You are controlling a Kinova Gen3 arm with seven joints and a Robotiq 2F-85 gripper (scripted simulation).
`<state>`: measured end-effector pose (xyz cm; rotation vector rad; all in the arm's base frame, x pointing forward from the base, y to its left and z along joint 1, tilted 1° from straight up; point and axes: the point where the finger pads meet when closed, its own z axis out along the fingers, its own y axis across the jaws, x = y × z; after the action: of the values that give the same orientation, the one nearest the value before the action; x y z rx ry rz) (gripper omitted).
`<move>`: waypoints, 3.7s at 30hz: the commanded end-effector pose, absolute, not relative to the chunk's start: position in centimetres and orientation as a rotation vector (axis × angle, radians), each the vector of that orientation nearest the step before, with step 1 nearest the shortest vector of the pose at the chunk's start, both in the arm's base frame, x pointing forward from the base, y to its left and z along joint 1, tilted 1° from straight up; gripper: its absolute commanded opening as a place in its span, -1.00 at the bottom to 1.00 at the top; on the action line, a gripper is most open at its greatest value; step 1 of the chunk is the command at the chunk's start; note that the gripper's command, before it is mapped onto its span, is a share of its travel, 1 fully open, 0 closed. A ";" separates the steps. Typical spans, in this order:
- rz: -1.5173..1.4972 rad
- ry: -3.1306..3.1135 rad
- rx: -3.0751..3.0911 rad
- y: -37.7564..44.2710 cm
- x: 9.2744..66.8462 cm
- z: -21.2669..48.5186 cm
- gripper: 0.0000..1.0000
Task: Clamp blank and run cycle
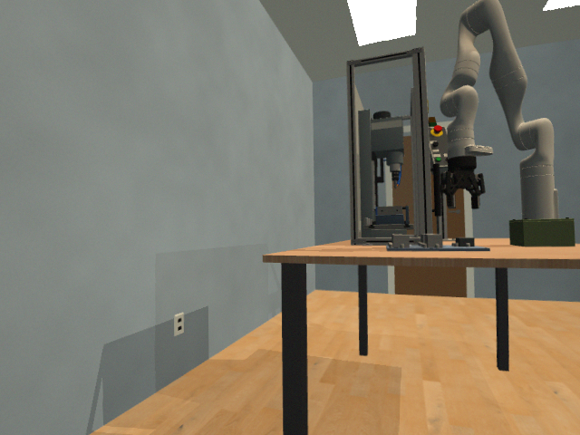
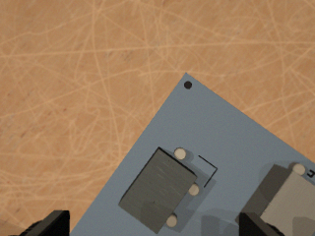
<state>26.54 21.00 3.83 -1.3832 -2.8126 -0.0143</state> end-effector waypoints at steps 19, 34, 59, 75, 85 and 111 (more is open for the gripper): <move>-0.016 -2.636 -1.696 21.1 26.3 3.8 1.00; -0.018 -2.431 -1.978 21.1 26.2 3.7 1.00; -0.020 -2.273 -2.157 20.6 29.4 4.0 1.00; -0.020 -2.268 -2.163 20.0 33.1 4.4 1.00; -0.017 -2.270 -2.161 19.4 36.1 4.5 1.00; -0.018 -2.269 -2.162 17.8 44.4 5.0 1.00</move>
<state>41.75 18.68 5.06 -2.1577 -2.2671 -0.0196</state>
